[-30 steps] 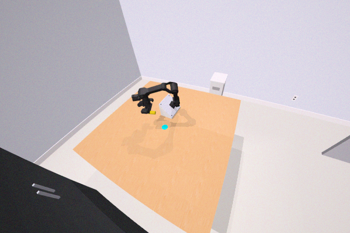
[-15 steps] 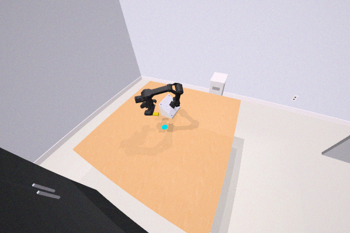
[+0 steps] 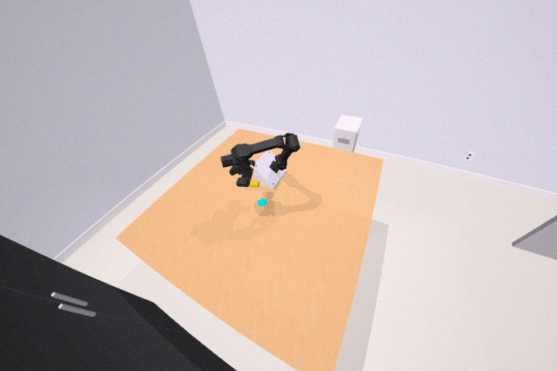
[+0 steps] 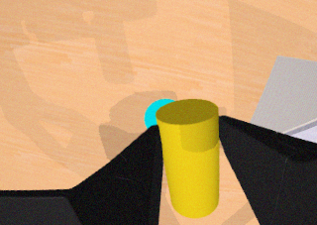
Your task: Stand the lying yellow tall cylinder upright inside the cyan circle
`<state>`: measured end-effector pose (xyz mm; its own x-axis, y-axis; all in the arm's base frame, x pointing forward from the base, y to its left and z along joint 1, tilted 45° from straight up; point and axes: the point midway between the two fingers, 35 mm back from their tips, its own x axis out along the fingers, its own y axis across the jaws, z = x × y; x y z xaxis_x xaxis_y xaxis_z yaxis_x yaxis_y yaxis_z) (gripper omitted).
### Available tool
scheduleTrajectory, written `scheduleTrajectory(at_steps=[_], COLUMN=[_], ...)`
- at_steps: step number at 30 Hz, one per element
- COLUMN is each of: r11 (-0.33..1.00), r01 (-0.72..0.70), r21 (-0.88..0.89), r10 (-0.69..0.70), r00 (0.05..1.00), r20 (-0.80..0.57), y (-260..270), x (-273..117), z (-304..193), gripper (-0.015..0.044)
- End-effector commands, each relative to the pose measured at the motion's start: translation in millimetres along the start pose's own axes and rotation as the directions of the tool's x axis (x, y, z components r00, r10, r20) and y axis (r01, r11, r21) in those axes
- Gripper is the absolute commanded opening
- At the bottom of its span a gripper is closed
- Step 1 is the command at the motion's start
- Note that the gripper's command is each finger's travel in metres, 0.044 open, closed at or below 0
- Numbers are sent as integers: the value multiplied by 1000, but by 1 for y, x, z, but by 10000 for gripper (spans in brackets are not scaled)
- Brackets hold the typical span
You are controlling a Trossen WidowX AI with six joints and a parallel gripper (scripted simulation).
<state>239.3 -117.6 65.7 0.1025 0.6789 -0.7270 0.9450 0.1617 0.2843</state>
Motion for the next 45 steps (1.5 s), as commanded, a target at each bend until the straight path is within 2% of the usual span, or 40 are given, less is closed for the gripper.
scheduleTrajectory(at_steps=[1,15,45], r11=[1000,1000,991], r01=[-2,-4,123], r21=[1,-24,-56], r10=[2,4,-119], r00=[1000,1000,990], r20=[-12,-22,76], y=[5,17,9], x=[1,0,12], z=[-16,-56,-63], gripper=[105,105,105])
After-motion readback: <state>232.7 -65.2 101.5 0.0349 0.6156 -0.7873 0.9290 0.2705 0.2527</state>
